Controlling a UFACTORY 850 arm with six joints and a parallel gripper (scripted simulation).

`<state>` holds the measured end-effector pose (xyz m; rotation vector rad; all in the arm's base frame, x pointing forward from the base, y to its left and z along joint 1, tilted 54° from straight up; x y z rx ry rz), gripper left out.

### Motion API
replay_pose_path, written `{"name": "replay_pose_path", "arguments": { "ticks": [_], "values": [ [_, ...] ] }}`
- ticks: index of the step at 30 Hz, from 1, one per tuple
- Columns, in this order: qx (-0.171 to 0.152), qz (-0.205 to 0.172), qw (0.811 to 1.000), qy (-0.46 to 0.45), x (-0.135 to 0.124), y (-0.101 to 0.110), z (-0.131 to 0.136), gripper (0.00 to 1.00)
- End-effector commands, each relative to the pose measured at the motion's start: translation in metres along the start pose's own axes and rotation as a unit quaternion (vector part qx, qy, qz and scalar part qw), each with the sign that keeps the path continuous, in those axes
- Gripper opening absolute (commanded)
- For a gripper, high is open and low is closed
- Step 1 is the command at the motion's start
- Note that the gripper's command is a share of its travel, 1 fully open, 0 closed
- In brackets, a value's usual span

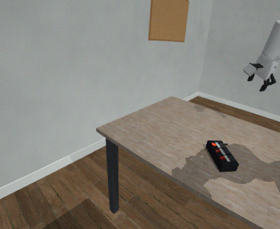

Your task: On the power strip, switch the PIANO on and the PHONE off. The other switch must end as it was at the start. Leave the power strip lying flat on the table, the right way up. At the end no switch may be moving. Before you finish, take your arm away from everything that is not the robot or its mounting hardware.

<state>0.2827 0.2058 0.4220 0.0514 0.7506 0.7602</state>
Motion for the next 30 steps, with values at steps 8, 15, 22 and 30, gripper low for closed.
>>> {"name": "replay_pose_path", "arguments": {
  "ticks": [8, 15, 22, 30],
  "values": [
    [0.000, 0.000, 1.000, 0.000, 0.000, 0.000, 0.000, 1.00],
    [0.000, 0.000, 1.000, 0.000, 0.000, 0.000, 0.000, 1.00],
    [0.000, -0.001, 1.000, -0.006, 0.002, 0.001, 0.001, 1.00],
    [0.002, -0.012, 0.997, -0.080, 0.021, 0.003, 0.005, 1.00]
  ]
}}
Point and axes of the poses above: the point where the finger pads meet when closed, its own y axis back along the fingers, its own z axis across the jaws, x = y × z, the point moved 5 cm from there along y, back along the fingers, and after that the axes turned 11 degrees about y, right-handed, at the moved point
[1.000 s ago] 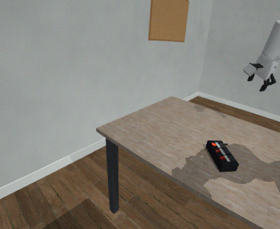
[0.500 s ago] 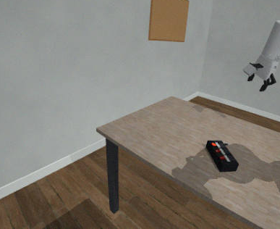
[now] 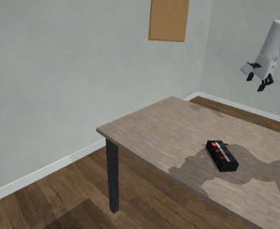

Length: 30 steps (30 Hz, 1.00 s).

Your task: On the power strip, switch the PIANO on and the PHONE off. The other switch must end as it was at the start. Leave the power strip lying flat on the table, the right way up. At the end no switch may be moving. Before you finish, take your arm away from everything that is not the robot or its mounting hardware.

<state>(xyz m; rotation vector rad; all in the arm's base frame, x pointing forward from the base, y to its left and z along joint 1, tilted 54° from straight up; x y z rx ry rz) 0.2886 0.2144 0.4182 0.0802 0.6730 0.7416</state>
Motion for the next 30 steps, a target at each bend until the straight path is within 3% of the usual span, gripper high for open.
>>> {"name": "replay_pose_path", "arguments": {
  "ticks": [1, 9, 16, 19, 21, 23, 25, 26, 27, 28, 29, 30],
  "values": [
    [0.000, -0.009, 0.998, -0.055, 0.015, 0.002, 0.002, 1.00],
    [-0.002, -0.026, 0.986, -0.167, 0.047, 0.004, 0.003, 1.00],
    [-0.008, -0.044, 0.958, -0.283, 0.082, 0.004, 0.001, 1.00],
    [-0.014, -0.054, 0.936, -0.346, 0.102, 0.002, -0.002, 1.00],
    [-0.014, -0.054, 0.936, -0.346, 0.102, 0.002, -0.002, 1.00],
    [-0.022, -0.063, 0.909, -0.412, 0.123, -0.001, -0.006, 1.00],
    [-0.022, -0.063, 0.909, -0.412, 0.123, -0.001, -0.006, 1.00],
    [-0.026, -0.067, 0.893, -0.445, 0.134, -0.003, -0.009, 1.00],
    [-0.026, -0.067, 0.893, -0.445, 0.134, -0.003, -0.009, 1.00],
    [-0.031, -0.072, 0.875, -0.478, 0.146, -0.005, -0.013, 1.00],
    [-0.031, -0.072, 0.875, -0.478, 0.146, -0.005, -0.013, 1.00],
    [-0.036, -0.076, 0.856, -0.510, 0.157, -0.007, -0.017, 1.00]
  ]
}}
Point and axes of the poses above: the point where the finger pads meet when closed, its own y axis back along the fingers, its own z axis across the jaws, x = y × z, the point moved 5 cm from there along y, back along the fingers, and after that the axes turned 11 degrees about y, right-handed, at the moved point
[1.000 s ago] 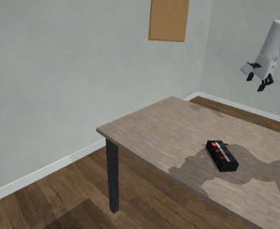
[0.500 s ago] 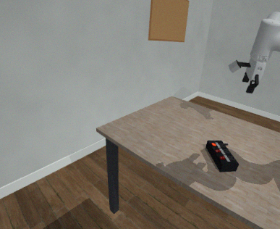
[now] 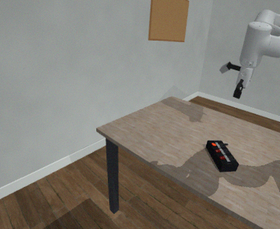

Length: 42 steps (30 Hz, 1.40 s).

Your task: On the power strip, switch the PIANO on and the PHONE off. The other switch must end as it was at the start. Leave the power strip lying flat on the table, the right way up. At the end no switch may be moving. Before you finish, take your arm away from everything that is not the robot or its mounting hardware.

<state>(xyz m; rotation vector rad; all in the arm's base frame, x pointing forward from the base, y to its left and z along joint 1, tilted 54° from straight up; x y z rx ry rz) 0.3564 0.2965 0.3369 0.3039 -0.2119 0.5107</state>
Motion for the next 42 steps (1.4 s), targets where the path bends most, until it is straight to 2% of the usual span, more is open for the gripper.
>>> {"name": "replay_pose_path", "arguments": {
  "ticks": [1, 6, 8, 10, 12, 13, 14, 15, 16, 17, 18, 19, 20, 21, 22, 23, 25, 27, 28, 29, 30, 32, 33, 36, 37, 40, 42],
  "values": [
    [-0.012, -0.008, 0.997, -0.079, 0.010, -0.001, -0.022, 1.00],
    [-0.029, -0.015, 0.981, -0.193, 0.020, -0.005, -0.059, 1.00],
    [-0.029, -0.015, 0.981, -0.193, 0.020, -0.005, -0.059, 1.00],
    [-0.040, -0.017, 0.963, -0.266, 0.025, -0.010, -0.084, 1.00],
    [-0.040, -0.017, 0.963, -0.266, 0.025, -0.010, -0.084, 1.00],
    [-0.046, -0.018, 0.952, -0.302, 0.027, -0.013, -0.096, 1.00],
    [-0.046, -0.018, 0.952, -0.302, 0.027, -0.013, -0.096, 1.00],
    [-0.052, -0.018, 0.940, -0.336, 0.028, -0.016, -0.108, 1.00],
    [-0.052, -0.018, 0.940, -0.336, 0.028, -0.016, -0.108, 1.00],
    [-0.058, -0.018, 0.927, -0.370, 0.029, -0.019, -0.121, 1.00],
    [-0.058, -0.018, 0.927, -0.370, 0.029, -0.019, -0.121, 1.00],
    [-0.064, -0.017, 0.913, -0.402, 0.030, -0.022, -0.133, 1.00],
    [-0.064, -0.017, 0.913, -0.402, 0.030, -0.022, -0.133, 1.00],
    [-0.069, -0.016, 0.899, -0.433, 0.030, -0.026, -0.145, 1.00],
    [-0.069, -0.016, 0.899, -0.433, 0.030, -0.026, -0.145, 1.00],
    [-0.075, -0.014, 0.884, -0.462, 0.030, -0.029, -0.156, 1.00],
    [-0.075, -0.014, 0.884, -0.462, 0.030, -0.029, -0.156, 1.00],
    [-0.085, -0.011, 0.853, -0.515, 0.029, -0.036, -0.178, 1.00],
    [-0.085, -0.011, 0.853, -0.515, 0.029, -0.036, -0.178, 1.00],
    [-0.090, -0.009, 0.837, -0.539, 0.028, -0.040, -0.188, 1.00],
    [-0.090, -0.009, 0.837, -0.539, 0.028, -0.040, -0.188, 1.00],
    [-0.098, -0.004, 0.807, -0.583, 0.026, -0.047, -0.207, 1.00],
    [-0.098, -0.004, 0.807, -0.583, 0.026, -0.047, -0.207, 1.00],
    [-0.108, 0.003, 0.765, -0.634, 0.022, -0.057, -0.230, 1.00],
    [-0.108, 0.003, 0.765, -0.634, 0.022, -0.057, -0.230, 1.00],
    [-0.115, 0.010, 0.732, -0.672, 0.018, -0.065, -0.248, 1.00],
    [-0.115, 0.010, 0.732, -0.672, 0.018, -0.065, -0.248, 1.00]
  ]
}}
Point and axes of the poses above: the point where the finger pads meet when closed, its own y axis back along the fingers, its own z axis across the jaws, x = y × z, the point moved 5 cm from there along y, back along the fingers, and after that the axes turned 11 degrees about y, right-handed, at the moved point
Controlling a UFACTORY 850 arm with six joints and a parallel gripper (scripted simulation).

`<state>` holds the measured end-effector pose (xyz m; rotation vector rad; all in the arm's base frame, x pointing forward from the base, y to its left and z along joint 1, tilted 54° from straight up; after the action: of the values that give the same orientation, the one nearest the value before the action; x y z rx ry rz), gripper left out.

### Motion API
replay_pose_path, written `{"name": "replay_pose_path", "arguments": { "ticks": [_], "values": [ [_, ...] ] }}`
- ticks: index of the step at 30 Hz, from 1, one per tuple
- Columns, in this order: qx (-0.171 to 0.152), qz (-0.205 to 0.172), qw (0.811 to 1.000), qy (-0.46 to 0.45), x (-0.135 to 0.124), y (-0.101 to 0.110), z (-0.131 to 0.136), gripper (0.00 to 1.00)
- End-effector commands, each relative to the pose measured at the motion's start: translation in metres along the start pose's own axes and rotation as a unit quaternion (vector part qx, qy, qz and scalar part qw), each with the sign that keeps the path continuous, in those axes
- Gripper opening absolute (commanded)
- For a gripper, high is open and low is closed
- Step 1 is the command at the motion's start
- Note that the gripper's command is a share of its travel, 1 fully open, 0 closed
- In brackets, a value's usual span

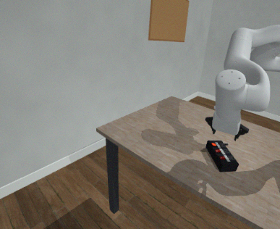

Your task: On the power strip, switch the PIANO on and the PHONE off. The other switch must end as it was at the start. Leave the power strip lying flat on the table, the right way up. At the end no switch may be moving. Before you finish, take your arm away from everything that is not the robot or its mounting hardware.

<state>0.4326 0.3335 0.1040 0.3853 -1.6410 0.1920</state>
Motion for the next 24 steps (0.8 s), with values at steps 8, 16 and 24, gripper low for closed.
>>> {"name": "replay_pose_path", "arguments": {
  "ticks": [8, 16, 24],
  "values": [
    [-0.008, 0.012, 0.996, -0.089, -0.032, -0.008, 0.000, 1.00],
    [-0.009, 0.012, 0.996, -0.092, -0.033, -0.008, 0.000, 1.00],
    [-0.009, 0.012, 0.996, -0.092, -0.033, -0.008, 0.000, 1.00]
  ]
}}
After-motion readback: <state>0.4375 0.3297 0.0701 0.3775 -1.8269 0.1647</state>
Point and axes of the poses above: the point where the finger pads meet when closed, its own y axis back along the fingers, its own z axis across the jaws, x = y × z, the point moved 5 cm from there along y, back along the fingers, and after that the axes turned 11 degrees about y, right-handed, at the moved point
